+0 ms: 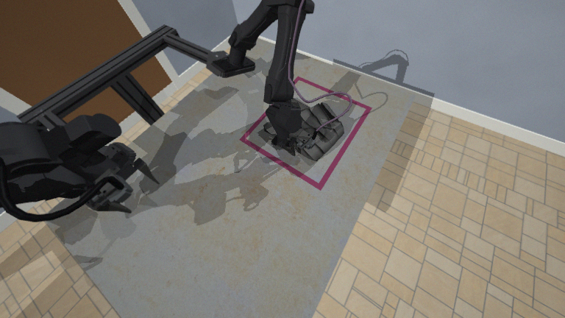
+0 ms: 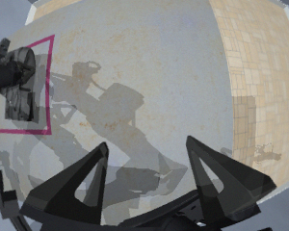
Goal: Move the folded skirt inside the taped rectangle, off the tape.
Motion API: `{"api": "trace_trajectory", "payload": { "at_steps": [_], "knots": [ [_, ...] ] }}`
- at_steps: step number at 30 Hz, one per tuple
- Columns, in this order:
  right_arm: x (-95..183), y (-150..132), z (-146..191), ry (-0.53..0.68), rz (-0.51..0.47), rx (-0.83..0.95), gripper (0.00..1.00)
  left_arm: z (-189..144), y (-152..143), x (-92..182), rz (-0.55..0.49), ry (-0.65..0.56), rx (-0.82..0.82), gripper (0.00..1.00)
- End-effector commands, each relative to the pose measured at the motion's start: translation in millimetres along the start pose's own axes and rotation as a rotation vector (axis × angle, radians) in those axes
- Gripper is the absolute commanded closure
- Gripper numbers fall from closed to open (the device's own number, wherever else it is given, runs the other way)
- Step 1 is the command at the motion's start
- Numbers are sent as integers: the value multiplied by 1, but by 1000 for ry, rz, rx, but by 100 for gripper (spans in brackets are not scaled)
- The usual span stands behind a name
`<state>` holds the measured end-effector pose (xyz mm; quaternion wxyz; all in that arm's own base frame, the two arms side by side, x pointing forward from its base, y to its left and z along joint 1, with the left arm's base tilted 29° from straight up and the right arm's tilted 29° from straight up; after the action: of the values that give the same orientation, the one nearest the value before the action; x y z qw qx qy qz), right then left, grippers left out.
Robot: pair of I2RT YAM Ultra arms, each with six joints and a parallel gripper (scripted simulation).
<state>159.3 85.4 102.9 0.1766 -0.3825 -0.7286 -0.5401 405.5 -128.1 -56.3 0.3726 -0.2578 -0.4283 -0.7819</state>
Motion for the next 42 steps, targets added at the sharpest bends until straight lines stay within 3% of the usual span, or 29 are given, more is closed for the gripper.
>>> {"api": "trace_trajectory", "payload": {
  "at_steps": [1, 8, 11, 13, 18, 19, 28, 42],
  "knots": [
    [0, 2, -1, 5, -18, -7, 10, -4, 34, 42, -41, 0, 24, 70],
    [0, 2, -1, 5, -18, -7, 10, -9, 59, 95, -40, -3, 26, 70],
    [0, 2, -1, 5, -18, -7, 10, -9, 59, 95, -40, -3, 26, 70],
    [0, 2, -1, 5, -18, -7, 10, -10, 49, 82, -6, 12, 17, 70],
    [0, 2, -1, 5, -18, -7, 10, -10, 48, 86, -13, -1, 8, 70],
    [0, 2, -1, 5, -18, -7, 10, -10, 48, 86, -13, -1, 8, 10],
    [25, 17, 4, 9, -7, 2, 10, -10, 48, 86, -13, -1, 8, 10],
    [87, 47, 12, 11, 1, 2, 10, -10, 48, 86, -13, -1, 8, 10]
  ]
}}
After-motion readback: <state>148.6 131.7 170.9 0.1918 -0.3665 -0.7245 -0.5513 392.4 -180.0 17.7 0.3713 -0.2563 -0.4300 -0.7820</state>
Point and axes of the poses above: on each arm, the point where the finger pads meet when closed, its own x axis back along the fingers, its own z axis across the jaws, y = z × x, the point moved 4 cm from there along x, back along the fingers, and after that the axes turned 9 degrees about -x, right-handed, at the moved point
